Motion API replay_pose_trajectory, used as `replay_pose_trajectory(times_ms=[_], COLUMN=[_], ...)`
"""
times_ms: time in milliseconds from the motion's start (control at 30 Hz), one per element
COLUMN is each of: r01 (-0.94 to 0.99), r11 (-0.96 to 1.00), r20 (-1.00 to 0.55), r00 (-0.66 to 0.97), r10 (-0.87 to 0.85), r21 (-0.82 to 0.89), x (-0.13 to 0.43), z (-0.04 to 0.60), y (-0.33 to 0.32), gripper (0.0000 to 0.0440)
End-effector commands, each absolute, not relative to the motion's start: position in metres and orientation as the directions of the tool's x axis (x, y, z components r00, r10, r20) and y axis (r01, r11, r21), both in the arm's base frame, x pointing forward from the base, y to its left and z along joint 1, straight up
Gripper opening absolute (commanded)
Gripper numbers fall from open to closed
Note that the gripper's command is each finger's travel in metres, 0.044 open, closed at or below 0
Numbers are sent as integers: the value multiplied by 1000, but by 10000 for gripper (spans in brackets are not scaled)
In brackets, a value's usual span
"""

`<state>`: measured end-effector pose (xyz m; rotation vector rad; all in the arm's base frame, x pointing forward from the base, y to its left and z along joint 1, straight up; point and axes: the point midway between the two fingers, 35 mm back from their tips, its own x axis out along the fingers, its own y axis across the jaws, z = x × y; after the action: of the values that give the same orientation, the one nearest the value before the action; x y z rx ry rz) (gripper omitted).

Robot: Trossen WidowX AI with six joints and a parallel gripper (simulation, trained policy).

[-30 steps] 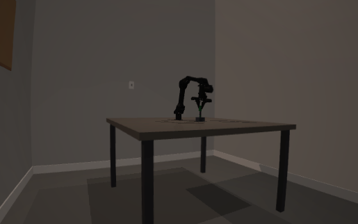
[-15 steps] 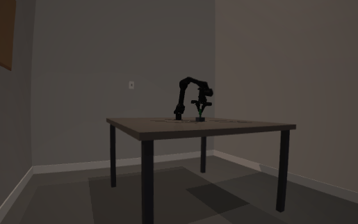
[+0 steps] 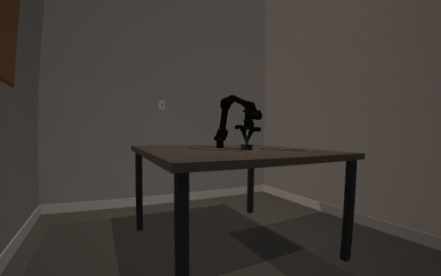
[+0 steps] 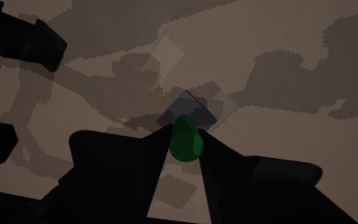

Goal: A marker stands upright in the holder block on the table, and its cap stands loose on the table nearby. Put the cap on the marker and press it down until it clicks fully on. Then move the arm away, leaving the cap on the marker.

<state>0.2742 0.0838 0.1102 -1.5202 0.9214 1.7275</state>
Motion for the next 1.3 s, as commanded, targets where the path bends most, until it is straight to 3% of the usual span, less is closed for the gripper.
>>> replay_pose_trajectory(times_ms=[0,1267], r01=[-817,-780], r11=[-564,-616], r20=[-989,-993], r00=[-148,-120], r10=[7,-19], r21=[119,106], x=[268,271], z=[95,87], y=[83,76], gripper=[44,109])
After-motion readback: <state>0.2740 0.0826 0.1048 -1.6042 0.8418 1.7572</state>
